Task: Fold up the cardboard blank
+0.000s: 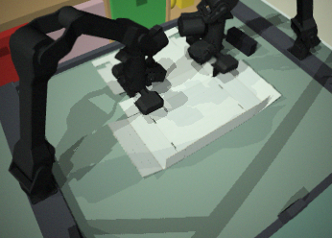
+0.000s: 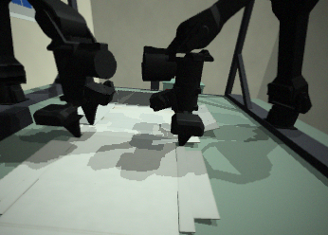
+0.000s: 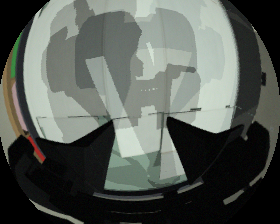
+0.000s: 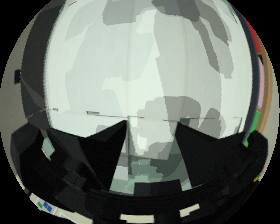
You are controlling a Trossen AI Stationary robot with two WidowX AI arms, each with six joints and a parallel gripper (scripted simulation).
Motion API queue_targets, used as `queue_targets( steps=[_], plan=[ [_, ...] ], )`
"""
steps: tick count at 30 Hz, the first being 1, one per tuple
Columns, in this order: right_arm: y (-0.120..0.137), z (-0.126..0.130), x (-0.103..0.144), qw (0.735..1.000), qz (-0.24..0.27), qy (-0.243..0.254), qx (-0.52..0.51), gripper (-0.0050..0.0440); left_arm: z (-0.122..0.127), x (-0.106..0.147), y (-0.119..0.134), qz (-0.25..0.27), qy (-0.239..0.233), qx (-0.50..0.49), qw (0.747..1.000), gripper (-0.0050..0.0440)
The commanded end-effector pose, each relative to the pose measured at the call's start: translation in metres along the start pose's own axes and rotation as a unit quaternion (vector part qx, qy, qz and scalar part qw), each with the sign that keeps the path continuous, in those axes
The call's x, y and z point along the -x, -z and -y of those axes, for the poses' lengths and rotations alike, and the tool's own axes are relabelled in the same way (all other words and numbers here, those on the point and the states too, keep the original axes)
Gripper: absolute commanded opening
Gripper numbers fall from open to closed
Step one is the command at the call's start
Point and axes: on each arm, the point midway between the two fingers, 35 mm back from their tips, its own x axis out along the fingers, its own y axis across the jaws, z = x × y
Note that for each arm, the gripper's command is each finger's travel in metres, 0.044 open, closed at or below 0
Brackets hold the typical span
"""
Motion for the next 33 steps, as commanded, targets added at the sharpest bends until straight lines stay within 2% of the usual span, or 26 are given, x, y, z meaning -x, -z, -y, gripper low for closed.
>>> queue_targets(
  steps=[1, 4, 9, 33],
  plan=[
    [-0.0024, -0.0027, 0.004, 1.0, 0.01, 0.001, 0.001, 0.0284, 0.0038, 0.0038, -0.0038, 0.01, -0.001, -0.002, 1.0, 0.0291],
    [-0.0023, -0.0038, 0.0037, 1.0, 0.009, 0.009, 0.002, 0.0284, 0.0047, 0.0034, -0.0038, 0.009, -0.009, -0.002, 1.0, 0.0291],
    [-0.0018, -0.0093, 0.0024, 0.998, 0.011, 0.06, 0.001, 0.0284, 0.0086, 0.0022, -0.0041, 0.008, -0.061, -0.002, 0.998, 0.0291],
    [-0.0021, -0.0105, -0.0007, 0.998, 0.011, 0.067, 0.0, 0.0284, 0.0099, -0.0009, -0.0042, 0.007, -0.064, -0.001, 0.998, 0.0291]
  ],
)
